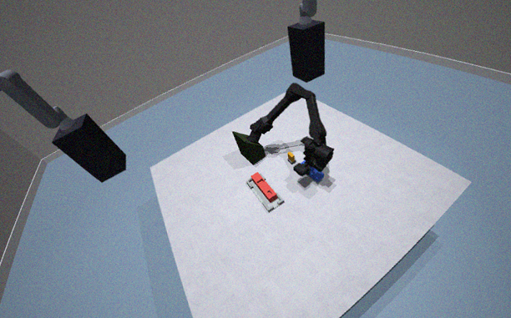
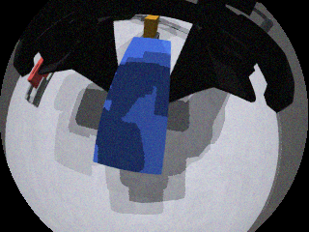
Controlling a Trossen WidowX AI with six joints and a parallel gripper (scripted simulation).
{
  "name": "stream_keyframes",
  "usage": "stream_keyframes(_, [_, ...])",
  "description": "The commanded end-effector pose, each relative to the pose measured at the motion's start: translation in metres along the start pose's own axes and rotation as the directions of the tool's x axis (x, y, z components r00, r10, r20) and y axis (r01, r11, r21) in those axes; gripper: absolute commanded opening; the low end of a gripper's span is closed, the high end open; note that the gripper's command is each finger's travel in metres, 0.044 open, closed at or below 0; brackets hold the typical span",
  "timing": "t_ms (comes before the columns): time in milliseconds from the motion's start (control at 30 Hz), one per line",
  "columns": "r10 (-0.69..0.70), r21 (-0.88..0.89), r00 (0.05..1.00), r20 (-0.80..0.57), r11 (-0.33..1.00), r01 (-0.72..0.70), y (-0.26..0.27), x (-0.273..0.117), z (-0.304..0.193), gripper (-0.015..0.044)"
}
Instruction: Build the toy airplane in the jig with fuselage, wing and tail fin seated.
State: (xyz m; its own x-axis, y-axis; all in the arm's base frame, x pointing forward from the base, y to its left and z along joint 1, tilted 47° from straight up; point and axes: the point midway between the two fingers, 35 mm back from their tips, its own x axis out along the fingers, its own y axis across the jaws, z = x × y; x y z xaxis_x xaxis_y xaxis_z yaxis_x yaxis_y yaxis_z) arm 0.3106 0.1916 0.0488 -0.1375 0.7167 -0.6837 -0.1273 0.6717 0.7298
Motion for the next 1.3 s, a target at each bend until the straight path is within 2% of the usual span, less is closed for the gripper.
stream_keyframes(0, [-0.002,-0.005,1.0,-0.004,1.0,0.002,0.0,-0.005,0.001,0.0])
stream_keyframes(1267, [-0.003,0.001,1.0,-0.001,1.0,0.003,-0.001,-0.12,0.001,0.0])
